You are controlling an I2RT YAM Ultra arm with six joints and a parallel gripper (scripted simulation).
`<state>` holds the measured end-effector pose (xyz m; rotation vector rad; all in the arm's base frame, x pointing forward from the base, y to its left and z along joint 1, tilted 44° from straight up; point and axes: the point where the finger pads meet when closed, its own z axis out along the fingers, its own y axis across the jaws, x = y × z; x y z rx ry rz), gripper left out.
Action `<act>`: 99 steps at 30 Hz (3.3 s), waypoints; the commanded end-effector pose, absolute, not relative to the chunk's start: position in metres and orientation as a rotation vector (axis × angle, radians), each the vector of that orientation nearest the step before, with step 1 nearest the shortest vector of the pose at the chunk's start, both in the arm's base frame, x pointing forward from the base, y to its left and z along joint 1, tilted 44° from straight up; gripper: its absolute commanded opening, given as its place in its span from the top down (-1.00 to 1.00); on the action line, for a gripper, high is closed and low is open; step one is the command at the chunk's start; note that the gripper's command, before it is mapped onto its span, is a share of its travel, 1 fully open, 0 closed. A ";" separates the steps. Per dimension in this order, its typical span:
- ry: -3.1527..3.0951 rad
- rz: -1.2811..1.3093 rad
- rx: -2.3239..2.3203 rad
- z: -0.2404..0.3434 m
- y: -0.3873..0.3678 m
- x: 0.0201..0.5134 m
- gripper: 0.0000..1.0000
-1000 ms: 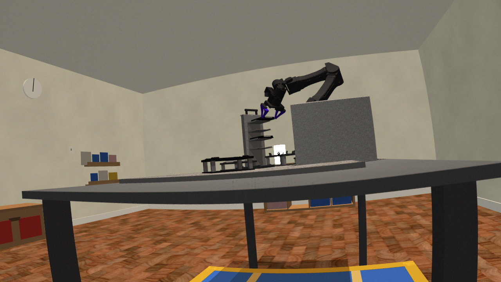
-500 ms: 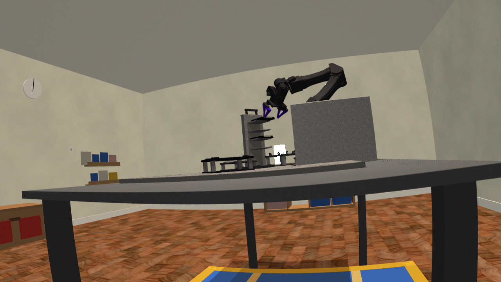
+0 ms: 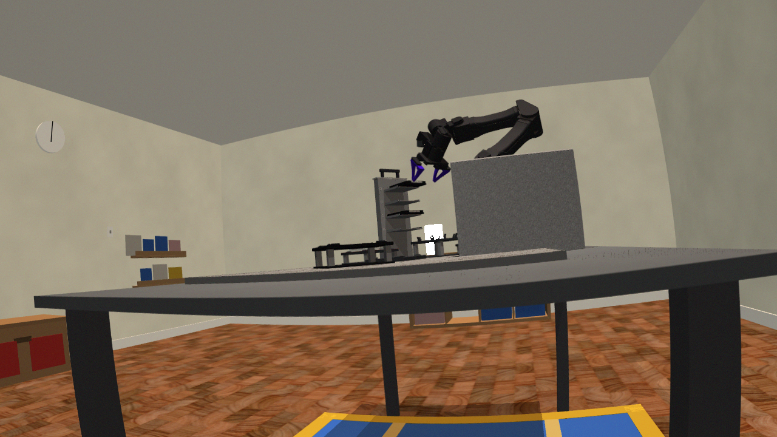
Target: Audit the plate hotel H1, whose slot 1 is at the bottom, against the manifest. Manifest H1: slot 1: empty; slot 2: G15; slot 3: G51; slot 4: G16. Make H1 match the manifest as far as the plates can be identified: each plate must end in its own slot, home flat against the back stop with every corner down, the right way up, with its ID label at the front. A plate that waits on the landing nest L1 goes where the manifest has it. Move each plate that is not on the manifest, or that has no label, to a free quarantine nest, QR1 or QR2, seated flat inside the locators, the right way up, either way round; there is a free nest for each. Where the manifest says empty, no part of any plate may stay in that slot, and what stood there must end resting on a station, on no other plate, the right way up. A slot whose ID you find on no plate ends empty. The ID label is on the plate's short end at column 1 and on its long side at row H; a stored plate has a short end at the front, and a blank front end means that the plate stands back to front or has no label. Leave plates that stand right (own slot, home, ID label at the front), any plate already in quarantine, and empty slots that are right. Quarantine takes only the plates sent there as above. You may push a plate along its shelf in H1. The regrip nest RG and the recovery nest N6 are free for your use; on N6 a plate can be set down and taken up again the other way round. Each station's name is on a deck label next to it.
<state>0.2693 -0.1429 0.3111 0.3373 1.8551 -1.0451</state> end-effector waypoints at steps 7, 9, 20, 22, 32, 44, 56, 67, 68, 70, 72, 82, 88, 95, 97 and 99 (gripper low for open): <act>1.851 -1.042 0.341 0.309 -0.137 0.260 -1.00; 1.851 -1.042 0.341 0.307 -0.136 0.257 -1.00; 1.851 -1.042 0.341 0.297 -0.130 0.243 1.00; 1.851 -1.042 0.341 0.296 -0.131 0.243 1.00; 1.851 -1.042 0.341 0.296 -0.131 0.243 1.00; 1.851 -1.042 0.341 0.296 -0.131 0.243 1.00; 1.851 -1.042 0.341 0.298 -0.133 0.247 1.00; 1.851 -1.042 0.341 0.302 -0.135 0.252 1.00; 1.851 -1.042 0.341 0.302 -0.136 0.252 1.00; 1.851 -1.042 0.341 0.303 -0.136 0.253 1.00; 1.851 -1.042 0.341 0.303 -0.137 0.254 1.00; 1.851 -1.042 0.341 0.306 -0.139 0.259 1.00; 1.850 -1.042 0.341 0.307 -0.141 0.262 1.00; 1.850 -1.042 0.341 0.309 -0.142 0.264 1.00; 1.850 -1.042 0.341 0.310 -0.143 0.265 1.00; 1.850 -1.042 0.341 0.310 -0.143 0.267 1.00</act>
